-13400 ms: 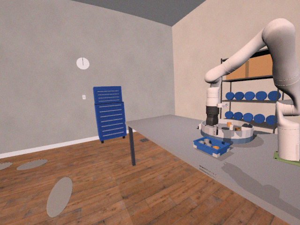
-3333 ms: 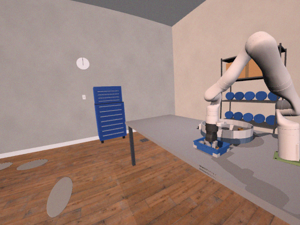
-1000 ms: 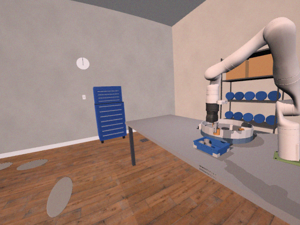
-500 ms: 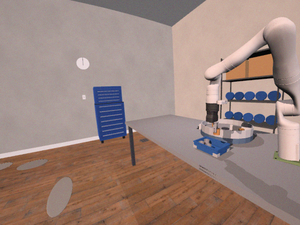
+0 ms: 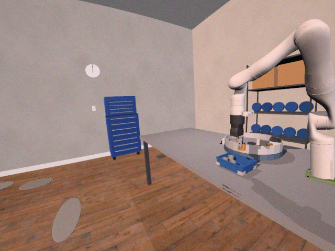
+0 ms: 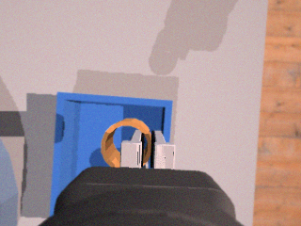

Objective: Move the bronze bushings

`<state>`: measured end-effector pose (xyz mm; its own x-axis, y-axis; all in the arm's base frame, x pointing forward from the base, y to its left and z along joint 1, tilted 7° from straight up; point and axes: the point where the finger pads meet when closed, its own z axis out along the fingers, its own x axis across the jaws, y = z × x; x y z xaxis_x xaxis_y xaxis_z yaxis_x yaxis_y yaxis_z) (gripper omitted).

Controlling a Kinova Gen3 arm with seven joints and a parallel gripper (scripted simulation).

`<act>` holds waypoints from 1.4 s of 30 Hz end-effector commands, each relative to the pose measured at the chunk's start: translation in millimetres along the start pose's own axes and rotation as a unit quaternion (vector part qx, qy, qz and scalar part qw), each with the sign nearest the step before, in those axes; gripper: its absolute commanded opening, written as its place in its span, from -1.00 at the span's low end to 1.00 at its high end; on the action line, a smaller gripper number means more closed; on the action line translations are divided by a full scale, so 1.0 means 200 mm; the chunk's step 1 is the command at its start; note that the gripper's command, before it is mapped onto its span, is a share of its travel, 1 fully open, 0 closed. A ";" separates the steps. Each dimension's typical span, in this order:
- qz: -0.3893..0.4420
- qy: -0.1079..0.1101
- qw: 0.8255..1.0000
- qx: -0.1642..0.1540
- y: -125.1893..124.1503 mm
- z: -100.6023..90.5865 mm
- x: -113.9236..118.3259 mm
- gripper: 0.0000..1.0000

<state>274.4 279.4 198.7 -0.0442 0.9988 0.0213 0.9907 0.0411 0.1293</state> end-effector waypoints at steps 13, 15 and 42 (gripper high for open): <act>0.003 0.001 1.000 0.002 0.00 -0.01 -0.08 -1.00; 0.003 0.001 1.000 0.002 0.00 -0.01 -0.11 -1.00; 0.003 0.001 1.000 0.001 0.05 -0.01 -0.64 -1.00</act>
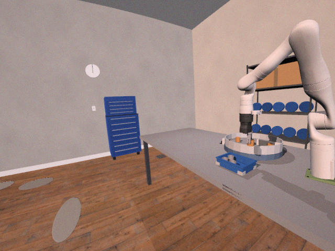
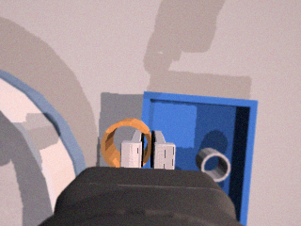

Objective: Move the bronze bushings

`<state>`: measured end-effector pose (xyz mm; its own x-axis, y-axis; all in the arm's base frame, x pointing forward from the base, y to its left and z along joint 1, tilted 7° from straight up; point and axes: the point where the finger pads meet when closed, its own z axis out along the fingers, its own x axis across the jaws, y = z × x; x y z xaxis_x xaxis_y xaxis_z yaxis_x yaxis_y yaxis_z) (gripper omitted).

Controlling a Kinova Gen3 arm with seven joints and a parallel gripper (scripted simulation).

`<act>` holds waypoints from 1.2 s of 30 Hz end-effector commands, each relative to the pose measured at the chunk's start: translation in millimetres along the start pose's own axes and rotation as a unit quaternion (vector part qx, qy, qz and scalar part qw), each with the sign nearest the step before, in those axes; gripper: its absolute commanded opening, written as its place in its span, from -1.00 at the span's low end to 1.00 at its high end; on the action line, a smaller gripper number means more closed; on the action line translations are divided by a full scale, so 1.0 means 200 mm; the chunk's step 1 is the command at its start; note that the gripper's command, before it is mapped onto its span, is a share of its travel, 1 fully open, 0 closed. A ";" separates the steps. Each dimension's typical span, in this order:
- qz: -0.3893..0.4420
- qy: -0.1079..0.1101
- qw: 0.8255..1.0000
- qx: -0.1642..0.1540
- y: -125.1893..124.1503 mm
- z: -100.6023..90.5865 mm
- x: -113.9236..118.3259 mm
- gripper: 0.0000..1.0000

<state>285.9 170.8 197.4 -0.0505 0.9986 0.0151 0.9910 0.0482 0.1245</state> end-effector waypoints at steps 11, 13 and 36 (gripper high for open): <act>0.007 0.004 1.000 -0.002 0.05 -0.01 -0.40 -1.00; 0.007 0.004 1.000 -0.002 0.05 -0.01 -0.47 -1.00; 0.005 0.002 1.000 -0.004 0.12 -0.01 -1.09 -1.00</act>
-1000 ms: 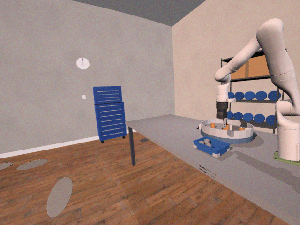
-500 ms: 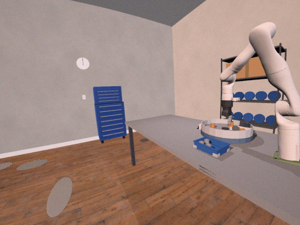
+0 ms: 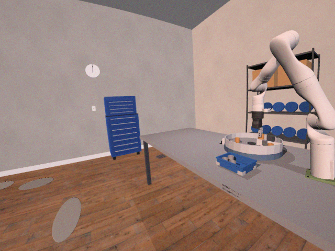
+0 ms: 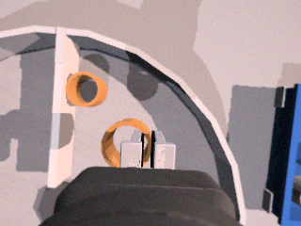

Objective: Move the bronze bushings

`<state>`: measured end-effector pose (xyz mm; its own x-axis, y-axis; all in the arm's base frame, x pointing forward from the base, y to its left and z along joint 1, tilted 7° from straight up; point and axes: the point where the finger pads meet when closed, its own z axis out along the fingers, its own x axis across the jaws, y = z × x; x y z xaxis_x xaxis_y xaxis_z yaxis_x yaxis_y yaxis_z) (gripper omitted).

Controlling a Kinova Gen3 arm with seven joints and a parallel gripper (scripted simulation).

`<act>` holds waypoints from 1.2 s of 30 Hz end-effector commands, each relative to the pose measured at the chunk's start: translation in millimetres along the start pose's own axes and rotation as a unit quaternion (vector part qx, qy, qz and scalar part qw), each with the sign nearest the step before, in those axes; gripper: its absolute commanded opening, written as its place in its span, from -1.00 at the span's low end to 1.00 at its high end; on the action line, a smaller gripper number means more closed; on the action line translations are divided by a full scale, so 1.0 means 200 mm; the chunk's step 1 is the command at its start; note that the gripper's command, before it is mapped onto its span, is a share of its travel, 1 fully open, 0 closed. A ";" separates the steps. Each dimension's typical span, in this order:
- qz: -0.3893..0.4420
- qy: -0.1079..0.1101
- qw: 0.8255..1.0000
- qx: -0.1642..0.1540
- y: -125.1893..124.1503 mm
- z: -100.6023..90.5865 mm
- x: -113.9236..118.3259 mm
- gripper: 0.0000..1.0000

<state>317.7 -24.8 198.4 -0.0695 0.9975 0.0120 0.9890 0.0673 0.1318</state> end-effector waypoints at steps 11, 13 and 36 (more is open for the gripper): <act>0.015 0.002 1.000 -0.001 0.03 -0.01 -0.31 -1.00; 0.015 0.002 1.000 -0.001 0.03 -0.01 -0.35 -1.00; 0.012 0.002 1.000 -0.001 0.05 -0.01 -0.62 -1.00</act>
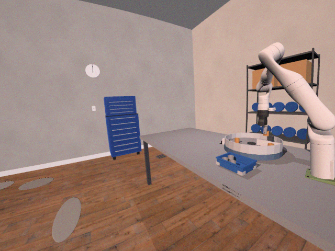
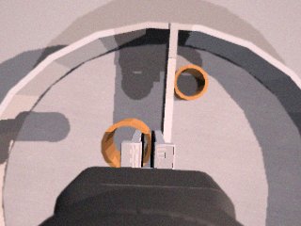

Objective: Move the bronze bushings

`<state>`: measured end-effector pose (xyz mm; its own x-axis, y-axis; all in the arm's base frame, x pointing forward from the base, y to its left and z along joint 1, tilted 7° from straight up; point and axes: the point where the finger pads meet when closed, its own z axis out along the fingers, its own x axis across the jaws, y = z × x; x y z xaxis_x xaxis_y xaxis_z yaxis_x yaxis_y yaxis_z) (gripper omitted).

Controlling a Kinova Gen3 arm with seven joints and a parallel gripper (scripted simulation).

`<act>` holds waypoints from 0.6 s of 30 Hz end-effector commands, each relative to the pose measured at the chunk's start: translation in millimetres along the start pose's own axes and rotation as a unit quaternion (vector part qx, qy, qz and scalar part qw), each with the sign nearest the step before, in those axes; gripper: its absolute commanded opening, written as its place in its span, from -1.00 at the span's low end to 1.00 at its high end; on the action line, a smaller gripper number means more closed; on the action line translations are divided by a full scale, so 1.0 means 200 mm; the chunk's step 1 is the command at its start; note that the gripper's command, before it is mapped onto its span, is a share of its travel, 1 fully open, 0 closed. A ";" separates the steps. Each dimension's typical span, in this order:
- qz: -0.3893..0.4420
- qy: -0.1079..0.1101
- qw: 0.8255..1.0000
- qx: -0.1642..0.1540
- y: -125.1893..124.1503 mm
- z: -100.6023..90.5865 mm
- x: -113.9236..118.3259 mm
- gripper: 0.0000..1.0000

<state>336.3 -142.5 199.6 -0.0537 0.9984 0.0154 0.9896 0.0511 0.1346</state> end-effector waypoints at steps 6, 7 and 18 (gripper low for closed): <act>0.004 0.001 1.000 0.001 0.00 0.00 -0.07 -1.00; 0.004 0.001 1.000 0.001 0.00 0.00 -0.08 -1.00; 0.004 0.001 1.000 0.001 0.01 0.00 -0.12 -1.00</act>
<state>338.0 -165.6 199.2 -0.0444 0.9989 0.0147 0.9903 0.0420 0.1322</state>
